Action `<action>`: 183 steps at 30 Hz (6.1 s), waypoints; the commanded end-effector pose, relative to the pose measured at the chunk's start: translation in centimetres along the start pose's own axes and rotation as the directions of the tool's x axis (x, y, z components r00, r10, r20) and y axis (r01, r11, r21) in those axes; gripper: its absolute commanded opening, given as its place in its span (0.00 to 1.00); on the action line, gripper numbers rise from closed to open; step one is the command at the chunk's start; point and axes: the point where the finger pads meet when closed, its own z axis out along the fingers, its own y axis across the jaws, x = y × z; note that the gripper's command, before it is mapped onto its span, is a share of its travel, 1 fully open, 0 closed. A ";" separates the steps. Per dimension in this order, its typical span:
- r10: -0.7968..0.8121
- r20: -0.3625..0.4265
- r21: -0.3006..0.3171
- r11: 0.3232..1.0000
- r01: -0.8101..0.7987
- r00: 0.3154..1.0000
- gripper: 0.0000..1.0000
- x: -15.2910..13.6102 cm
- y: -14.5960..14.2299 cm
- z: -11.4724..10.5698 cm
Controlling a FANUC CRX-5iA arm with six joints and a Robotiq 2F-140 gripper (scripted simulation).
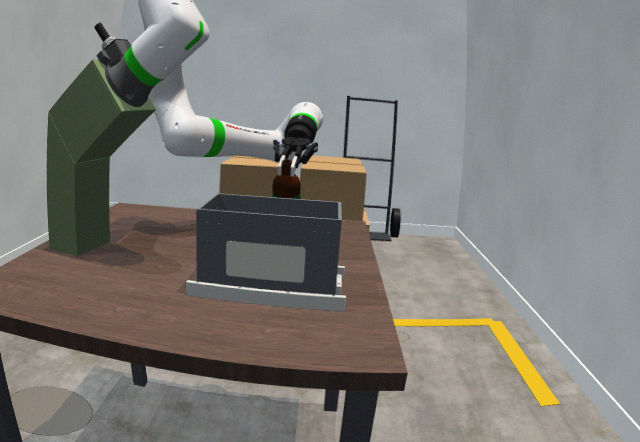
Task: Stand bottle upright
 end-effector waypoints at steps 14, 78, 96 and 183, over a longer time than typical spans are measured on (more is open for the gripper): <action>0.000 0.000 0.000 1.000 0.000 1.000 0.00 0.1 -0.1 0.3; 0.000 0.000 0.000 1.000 0.000 1.000 0.00 1.9 -1.2 5.3; 0.000 0.000 0.000 1.000 0.000 1.000 0.00 2.0 -1.2 5.5; 0.000 0.000 0.000 1.000 0.000 1.000 0.00 -1.1 -1.2 6.6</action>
